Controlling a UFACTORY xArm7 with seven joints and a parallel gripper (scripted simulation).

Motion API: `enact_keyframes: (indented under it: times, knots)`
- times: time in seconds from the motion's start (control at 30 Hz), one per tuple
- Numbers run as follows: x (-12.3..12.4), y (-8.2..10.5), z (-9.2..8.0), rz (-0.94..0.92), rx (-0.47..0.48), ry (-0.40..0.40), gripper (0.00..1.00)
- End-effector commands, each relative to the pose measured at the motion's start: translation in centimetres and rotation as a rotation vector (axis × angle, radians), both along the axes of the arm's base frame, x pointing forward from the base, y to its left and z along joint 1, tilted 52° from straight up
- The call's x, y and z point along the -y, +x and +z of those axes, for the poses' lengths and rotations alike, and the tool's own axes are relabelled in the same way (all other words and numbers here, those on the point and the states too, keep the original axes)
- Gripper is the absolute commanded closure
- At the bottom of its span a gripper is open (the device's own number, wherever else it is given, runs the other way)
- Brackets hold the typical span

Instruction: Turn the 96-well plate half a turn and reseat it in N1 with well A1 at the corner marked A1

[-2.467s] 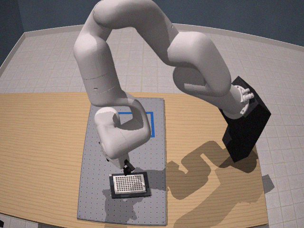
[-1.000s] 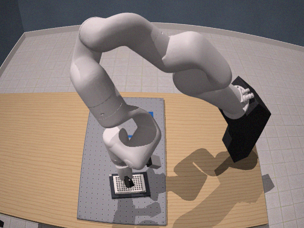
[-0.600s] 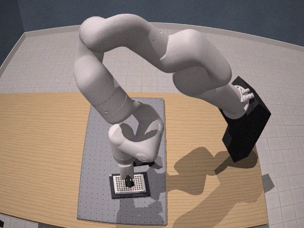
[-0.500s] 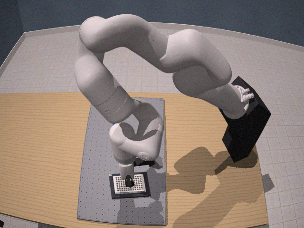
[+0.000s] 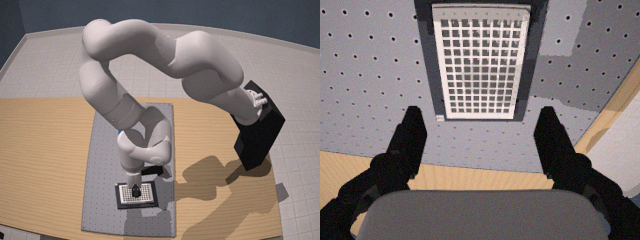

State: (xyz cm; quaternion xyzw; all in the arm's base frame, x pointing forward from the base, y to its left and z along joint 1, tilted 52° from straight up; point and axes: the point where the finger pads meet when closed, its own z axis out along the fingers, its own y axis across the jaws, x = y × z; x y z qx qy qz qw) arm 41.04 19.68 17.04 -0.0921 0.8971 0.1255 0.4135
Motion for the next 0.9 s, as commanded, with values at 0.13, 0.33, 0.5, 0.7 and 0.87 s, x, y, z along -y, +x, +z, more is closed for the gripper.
enact_keyframes:
  times: [0.13,0.33,0.5,0.7,0.87]
  knots:
    - [-0.4,0.9,-0.8,0.002,0.006,0.006,0.00]
    - [-0.7,1.6,-1.4,0.002,0.005,0.006,0.00]
    - [-0.9,2.1,-1.8,0.002,0.005,0.006,0.00]
    - [-1.2,2.7,-2.3,0.002,0.005,0.006,0.00]
    - [-1.4,3.3,-2.8,0.002,0.005,0.006,0.00]
